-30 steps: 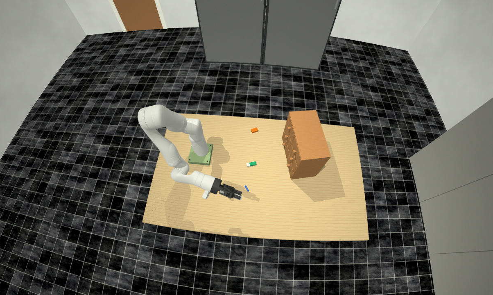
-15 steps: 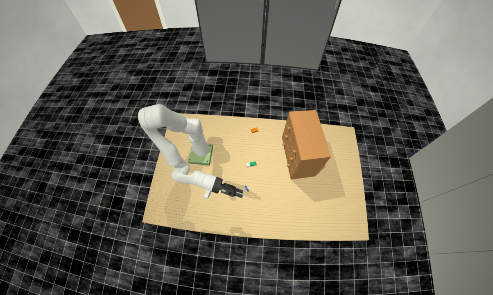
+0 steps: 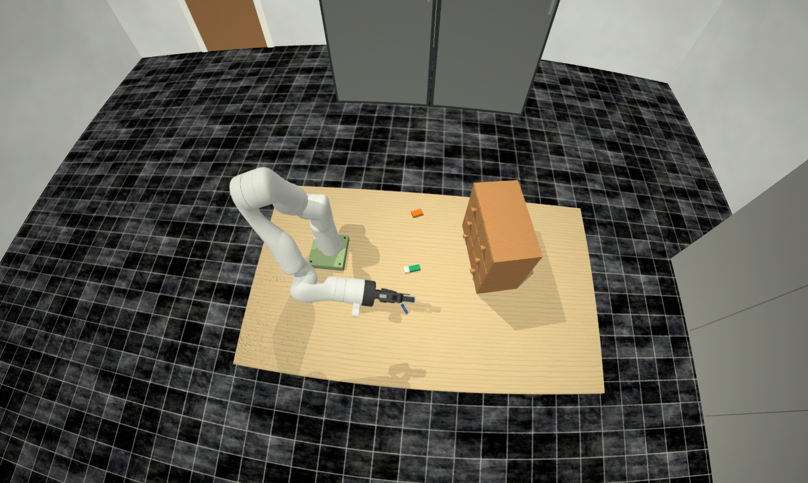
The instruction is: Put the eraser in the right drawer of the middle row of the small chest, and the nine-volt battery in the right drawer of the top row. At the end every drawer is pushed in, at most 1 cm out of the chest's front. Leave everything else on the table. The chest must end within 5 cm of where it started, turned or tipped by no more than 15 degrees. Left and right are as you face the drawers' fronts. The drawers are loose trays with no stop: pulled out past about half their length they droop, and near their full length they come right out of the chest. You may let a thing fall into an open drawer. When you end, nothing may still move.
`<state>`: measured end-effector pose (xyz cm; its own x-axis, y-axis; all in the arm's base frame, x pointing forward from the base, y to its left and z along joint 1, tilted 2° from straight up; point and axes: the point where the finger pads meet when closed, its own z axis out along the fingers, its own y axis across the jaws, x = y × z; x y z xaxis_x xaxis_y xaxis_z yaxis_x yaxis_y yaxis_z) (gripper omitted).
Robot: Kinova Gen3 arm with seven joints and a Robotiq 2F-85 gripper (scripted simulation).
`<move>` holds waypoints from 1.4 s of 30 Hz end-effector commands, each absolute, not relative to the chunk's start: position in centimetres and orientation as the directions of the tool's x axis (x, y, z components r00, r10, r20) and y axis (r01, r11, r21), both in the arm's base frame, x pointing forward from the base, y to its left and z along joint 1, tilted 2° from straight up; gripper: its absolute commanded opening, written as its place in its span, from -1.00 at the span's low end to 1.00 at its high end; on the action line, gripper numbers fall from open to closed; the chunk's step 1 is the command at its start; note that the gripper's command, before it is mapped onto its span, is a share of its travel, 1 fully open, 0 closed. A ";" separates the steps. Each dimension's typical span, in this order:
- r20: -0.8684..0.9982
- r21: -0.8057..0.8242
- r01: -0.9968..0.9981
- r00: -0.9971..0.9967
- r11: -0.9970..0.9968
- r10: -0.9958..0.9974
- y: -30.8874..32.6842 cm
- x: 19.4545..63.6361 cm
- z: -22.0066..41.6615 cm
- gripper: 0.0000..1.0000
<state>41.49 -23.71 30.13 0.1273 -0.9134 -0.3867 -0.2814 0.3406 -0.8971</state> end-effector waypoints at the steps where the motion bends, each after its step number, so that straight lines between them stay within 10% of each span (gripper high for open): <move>1: -0.357 -0.909 -0.298 0.203 0.290 -0.912 -21.7 42.5 31.0 1.00; 21: -0.159 -0.895 -0.372 0.781 -0.246 -0.604 -4.5 41.2 32.0 1.00; 42: -0.099 -0.788 -0.285 0.933 -0.545 -0.345 -0.5 38.0 30.8 1.00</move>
<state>38.23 -0.81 30.78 0.9221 -0.3718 -0.1071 -0.3014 -0.5167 -0.8013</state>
